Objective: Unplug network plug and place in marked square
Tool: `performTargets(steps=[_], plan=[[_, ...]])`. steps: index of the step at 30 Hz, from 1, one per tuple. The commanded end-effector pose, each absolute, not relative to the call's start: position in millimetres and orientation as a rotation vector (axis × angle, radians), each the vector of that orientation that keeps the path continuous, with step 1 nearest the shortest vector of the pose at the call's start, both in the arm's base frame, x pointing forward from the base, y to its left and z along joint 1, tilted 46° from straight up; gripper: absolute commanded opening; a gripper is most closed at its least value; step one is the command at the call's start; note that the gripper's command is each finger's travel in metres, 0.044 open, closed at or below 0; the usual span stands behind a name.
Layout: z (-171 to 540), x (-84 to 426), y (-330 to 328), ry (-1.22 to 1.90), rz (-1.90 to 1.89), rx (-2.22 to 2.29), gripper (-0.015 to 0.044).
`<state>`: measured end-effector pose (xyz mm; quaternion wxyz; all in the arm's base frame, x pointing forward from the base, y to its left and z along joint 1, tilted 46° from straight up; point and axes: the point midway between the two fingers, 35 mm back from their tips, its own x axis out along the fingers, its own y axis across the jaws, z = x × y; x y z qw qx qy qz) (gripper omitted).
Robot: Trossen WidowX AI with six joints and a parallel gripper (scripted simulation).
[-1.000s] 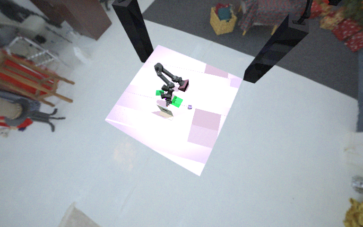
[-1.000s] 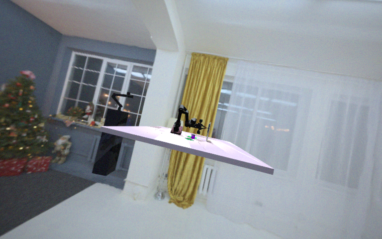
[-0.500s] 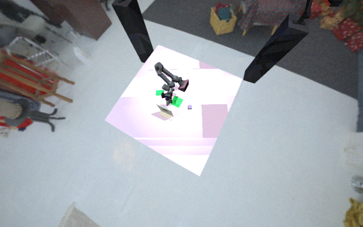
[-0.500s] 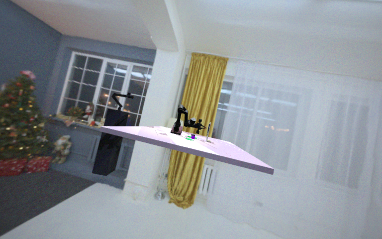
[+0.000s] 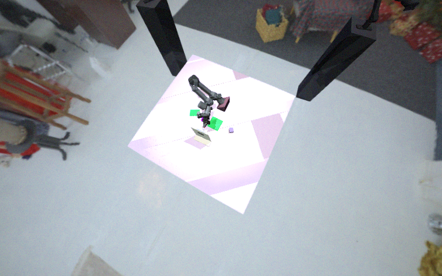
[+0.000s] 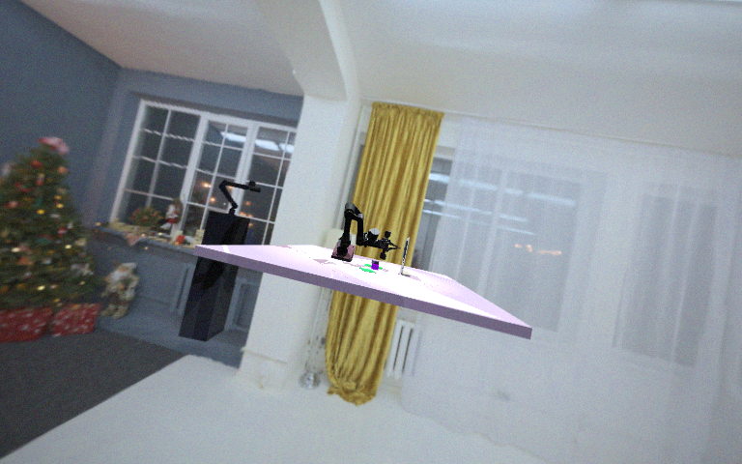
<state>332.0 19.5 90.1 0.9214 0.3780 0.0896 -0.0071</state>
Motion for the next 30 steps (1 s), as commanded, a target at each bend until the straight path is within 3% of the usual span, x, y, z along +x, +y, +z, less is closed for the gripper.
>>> performTargets(steps=[1,30], plan=[[89,327,19,0.186,-0.02,0.778,0.0],[89,310,21,0.187,-0.02,0.778,0.0]])
